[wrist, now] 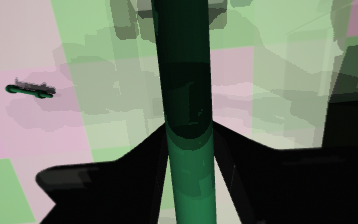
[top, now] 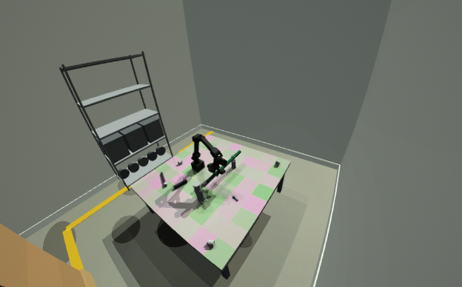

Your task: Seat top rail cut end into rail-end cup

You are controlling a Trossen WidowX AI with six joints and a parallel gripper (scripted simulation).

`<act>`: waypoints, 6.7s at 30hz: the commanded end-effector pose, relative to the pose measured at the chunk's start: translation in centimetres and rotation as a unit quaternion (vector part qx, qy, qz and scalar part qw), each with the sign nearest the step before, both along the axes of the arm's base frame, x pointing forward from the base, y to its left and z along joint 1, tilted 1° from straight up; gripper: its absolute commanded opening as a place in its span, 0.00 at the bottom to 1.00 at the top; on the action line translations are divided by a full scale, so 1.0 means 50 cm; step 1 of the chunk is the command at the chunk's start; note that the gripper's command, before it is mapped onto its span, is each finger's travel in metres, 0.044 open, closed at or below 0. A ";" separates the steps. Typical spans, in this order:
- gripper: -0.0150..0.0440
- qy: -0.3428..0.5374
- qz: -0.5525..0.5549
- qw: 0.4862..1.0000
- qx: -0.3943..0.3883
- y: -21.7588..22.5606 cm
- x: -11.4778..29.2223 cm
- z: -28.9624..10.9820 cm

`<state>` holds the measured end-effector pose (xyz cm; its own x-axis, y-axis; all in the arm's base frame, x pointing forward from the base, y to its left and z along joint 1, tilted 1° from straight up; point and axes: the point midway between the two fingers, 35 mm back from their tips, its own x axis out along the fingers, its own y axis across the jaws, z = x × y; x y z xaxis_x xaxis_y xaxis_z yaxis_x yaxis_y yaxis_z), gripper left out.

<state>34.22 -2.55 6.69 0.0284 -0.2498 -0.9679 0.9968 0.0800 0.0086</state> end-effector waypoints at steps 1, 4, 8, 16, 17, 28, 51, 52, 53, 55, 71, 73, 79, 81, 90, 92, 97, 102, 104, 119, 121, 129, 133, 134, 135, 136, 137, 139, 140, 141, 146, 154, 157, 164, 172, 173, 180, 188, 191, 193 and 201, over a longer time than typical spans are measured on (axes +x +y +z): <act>0.25 0.000 -0.003 1.000 -0.006 -0.017 0.000 0.000; 0.25 0.000 -0.003 1.000 -0.006 -0.017 0.000 0.000; 0.25 0.000 -0.003 1.000 -0.006 -0.017 0.000 0.000; 0.25 0.000 -0.003 1.000 -0.006 -0.017 0.000 0.000; 0.25 0.000 -0.003 1.000 -0.006 -0.017 0.000 0.000; 0.25 0.000 -0.003 1.000 -0.006 -0.017 0.000 0.000; 0.25 0.001 -0.001 1.000 0.000 -0.008 -0.001 -0.001; 0.25 0.001 -0.001 1.000 0.000 -0.008 -0.001 -0.001; 0.25 0.001 -0.001 1.000 0.000 -0.009 -0.001 -0.002; 0.25 0.001 -0.002 1.000 0.000 -0.009 -0.001 -0.002; 0.25 0.001 -0.003 1.000 -0.001 -0.016 -0.002 -0.001; 0.25 0.001 -0.003 1.000 -0.001 -0.017 -0.002 -0.001; 0.25 0.001 -0.003 1.000 -0.001 -0.020 -0.002 0.000; 0.25 0.001 -0.003 1.000 -0.001 -0.021 -0.002 0.000; 0.25 0.001 -0.003 1.000 -0.002 -0.025 -0.002 0.001; 0.25 0.001 -0.003 1.000 0.000 -0.022 -0.002 0.000; 0.25 0.003 -0.002 1.000 0.005 -0.014 -0.002 -0.004; 0.25 0.003 -0.002 1.000 0.005 -0.015 -0.002 -0.004; 0.25 0.003 -0.002 1.000 0.005 -0.016 -0.002 -0.003; 0.25 0.003 -0.002 1.000 0.005 -0.034 -0.001 -0.002; 0.25 0.003 -0.002 1.000 0.005 -0.037 0.000 -0.002; 0.25 0.003 -0.002 1.000 0.005 -0.046 0.001 -0.001; 0.25 0.003 -0.002 1.000 0.005 -0.051 0.001 -0.001; 0.25 0.003 -0.002 1.000 0.004 -0.052 0.001 0.000; 0.25 0.003 -0.002 1.000 0.004 -0.053 0.001 0.000; 0.25 0.003 -0.002 1.000 0.004 -0.055 0.002 0.000; 0.25 0.002 -0.002 1.000 0.004 -0.056 0.002 0.000; 0.25 0.002 -0.002 1.000 0.004 -0.058 0.002 0.000; 0.25 0.002 -0.002 1.000 0.004 -0.060 0.003 0.000; 0.25 0.002 -0.002 1.000 0.004 -0.061 0.003 0.001; 0.25 0.002 -0.002 1.000 0.004 -0.067 0.003 0.001; 0.25 0.002 -0.002 1.000 0.004 -0.076 0.005 0.002; 0.25 0.002 -0.002 1.000 0.004 -0.079 0.006 0.003; 0.25 0.002 -0.002 1.000 0.004 -0.087 0.006 0.005; 0.25 0.006 -0.001 1.000 0.011 -0.074 0.002 -0.002; 0.25 0.006 -0.001 1.000 0.011 -0.074 0.002 -0.002; 0.57 0.006 -0.001 1.000 0.011 -0.074 0.002 -0.002; 0.92 0.005 -0.001 1.000 0.012 -0.045 0.001 0.027; 1.00 0.005 -0.001 1.000 0.012 -0.017 -0.002 0.055; 1.00 0.005 -0.001 1.000 0.013 0.000 -0.006 0.072; 1.00 0.006 0.004 1.000 0.012 0.009 -0.006 0.095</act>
<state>33.86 -2.33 10.56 0.0113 -0.2262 -0.9740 0.9962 0.0868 -0.0086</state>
